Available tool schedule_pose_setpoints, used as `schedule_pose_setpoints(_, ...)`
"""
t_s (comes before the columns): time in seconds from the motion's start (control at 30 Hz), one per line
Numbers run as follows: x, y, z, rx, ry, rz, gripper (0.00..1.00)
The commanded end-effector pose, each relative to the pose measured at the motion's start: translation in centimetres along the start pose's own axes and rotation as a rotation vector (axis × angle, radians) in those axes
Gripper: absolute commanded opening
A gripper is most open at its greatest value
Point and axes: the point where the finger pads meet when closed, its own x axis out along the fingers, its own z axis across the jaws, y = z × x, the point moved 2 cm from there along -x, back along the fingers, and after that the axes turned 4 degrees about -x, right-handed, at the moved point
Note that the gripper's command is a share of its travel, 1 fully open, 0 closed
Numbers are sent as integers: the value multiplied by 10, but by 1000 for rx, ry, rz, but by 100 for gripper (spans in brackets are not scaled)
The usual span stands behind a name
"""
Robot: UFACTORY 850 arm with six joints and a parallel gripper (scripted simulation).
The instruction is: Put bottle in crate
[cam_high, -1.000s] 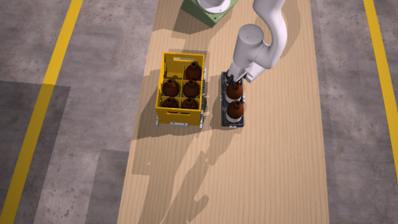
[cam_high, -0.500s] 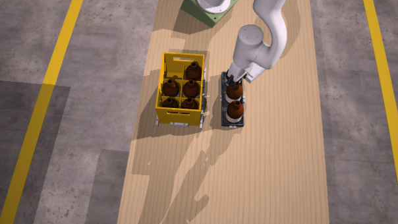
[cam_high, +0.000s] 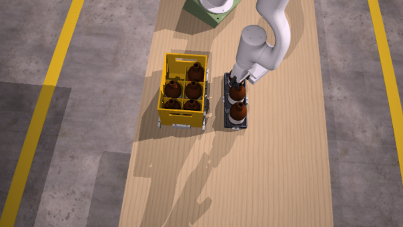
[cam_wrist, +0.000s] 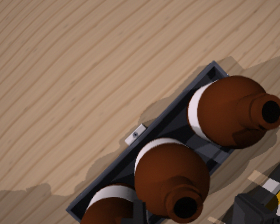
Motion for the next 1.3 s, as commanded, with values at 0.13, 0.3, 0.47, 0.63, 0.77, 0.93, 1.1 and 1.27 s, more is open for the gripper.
schedule_pose_setpoints(0.13, -1, 1, 1, 0, -1, 1, 65)
schedule_pose_setpoints(0.3, -1, 1, 1, 0, -1, 1, 65)
schedule_pose_setpoints(0.47, -1, 1, 1, 0, -1, 1, 65)
schedule_pose_setpoints(0.63, -1, 1, 1, 0, -1, 1, 65)
schedule_pose_setpoints(0.77, 0, 1, 1, 0, -1, 1, 65)
schedule_pose_setpoints(0.93, 0, 1, 1, 0, -1, 1, 65)
schedule_pose_setpoints(1.1, 3, 1, 1, 0, -1, 1, 65)
schedule_pose_setpoints(1.27, 7, 1, 1, 0, -1, 1, 65)
